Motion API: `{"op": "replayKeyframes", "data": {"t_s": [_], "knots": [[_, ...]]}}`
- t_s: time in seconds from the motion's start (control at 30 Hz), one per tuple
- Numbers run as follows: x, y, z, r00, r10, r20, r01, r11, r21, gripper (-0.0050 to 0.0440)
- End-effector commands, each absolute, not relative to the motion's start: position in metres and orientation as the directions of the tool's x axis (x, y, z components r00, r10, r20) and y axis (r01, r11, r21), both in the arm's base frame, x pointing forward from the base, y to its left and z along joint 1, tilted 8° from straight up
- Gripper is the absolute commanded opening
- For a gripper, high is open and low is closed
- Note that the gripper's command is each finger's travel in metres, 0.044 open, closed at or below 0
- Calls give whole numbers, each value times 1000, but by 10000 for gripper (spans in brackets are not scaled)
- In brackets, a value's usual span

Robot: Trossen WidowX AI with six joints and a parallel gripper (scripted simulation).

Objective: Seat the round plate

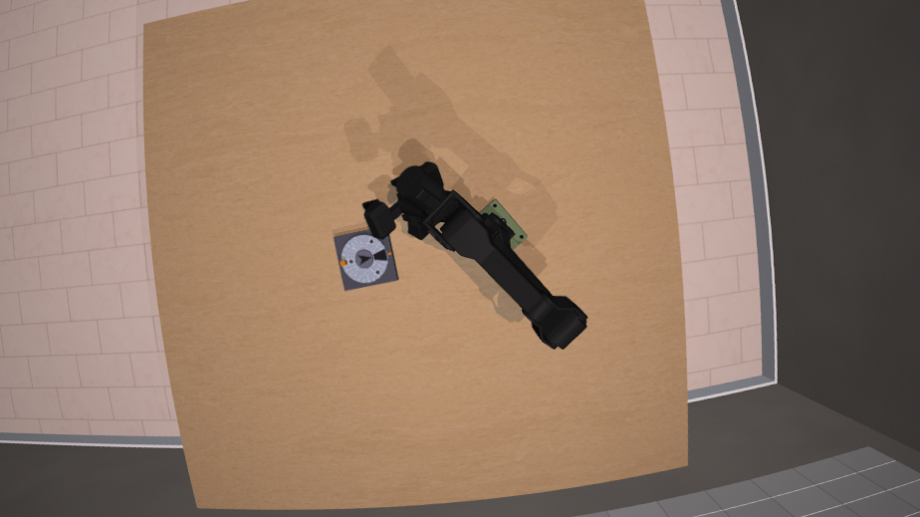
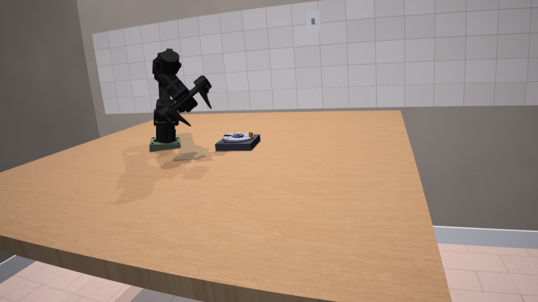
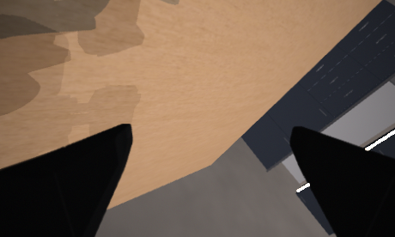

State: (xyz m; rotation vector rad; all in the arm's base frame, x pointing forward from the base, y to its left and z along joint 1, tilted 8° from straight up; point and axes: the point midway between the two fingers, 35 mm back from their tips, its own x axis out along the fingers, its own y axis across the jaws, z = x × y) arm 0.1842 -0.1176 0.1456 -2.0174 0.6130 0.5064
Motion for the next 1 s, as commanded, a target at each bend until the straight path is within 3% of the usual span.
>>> {"op": "replayKeyframes", "data": {"t_s": [0.0,0.53,0.97], "knots": [[185,-118,150,794,-223,-566,-600,-443,-666,400],[185,-118,150,794,-223,-566,-600,-443,-666,400],[206,-95,172,687,-67,-724,-715,119,-689,88]]}}
